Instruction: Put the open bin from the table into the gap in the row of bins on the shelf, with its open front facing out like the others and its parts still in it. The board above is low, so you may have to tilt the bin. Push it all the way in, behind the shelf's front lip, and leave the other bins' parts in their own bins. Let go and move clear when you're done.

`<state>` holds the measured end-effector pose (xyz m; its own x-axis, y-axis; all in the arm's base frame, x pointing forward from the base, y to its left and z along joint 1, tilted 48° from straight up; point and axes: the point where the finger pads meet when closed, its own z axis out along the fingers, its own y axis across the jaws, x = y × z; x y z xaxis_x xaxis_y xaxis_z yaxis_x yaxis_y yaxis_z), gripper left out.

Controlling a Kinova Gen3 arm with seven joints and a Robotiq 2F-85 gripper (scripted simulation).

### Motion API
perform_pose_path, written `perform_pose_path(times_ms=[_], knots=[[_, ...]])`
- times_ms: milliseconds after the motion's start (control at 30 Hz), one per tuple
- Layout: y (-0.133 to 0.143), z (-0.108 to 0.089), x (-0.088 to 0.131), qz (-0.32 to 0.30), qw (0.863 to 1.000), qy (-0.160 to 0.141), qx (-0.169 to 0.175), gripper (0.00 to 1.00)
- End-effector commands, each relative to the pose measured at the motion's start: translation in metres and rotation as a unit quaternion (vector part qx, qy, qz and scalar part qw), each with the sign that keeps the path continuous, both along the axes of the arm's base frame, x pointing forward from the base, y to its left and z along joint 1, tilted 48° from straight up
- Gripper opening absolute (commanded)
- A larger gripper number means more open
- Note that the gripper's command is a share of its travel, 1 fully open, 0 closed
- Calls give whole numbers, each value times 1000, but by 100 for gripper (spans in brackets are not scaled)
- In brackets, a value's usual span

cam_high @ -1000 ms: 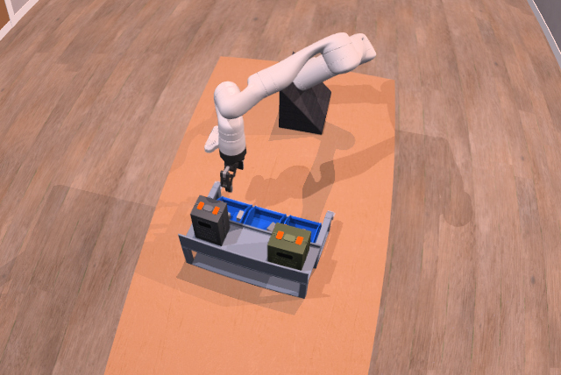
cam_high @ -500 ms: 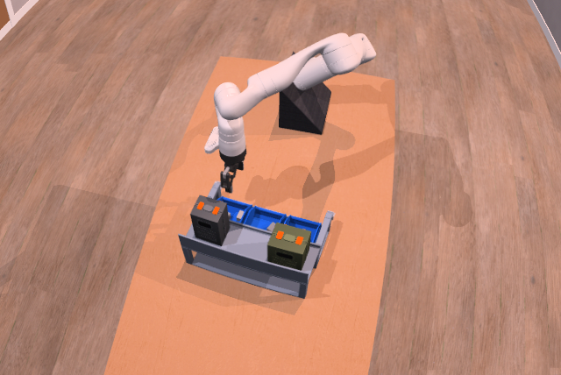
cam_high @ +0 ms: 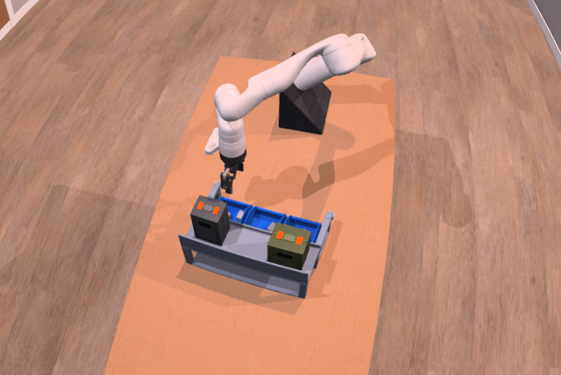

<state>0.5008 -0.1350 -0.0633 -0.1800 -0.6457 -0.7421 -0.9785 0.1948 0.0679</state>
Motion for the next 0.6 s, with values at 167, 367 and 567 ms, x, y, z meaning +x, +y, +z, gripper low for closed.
perform_pose_path(times_ms=[167,367,567], knots=[[2,-2,1,-1,1000,-1,-1,100],[2,-2,1,-1,1000,-1,-1,100],[3,-3,1,-1,1000,-1,-1,100]])
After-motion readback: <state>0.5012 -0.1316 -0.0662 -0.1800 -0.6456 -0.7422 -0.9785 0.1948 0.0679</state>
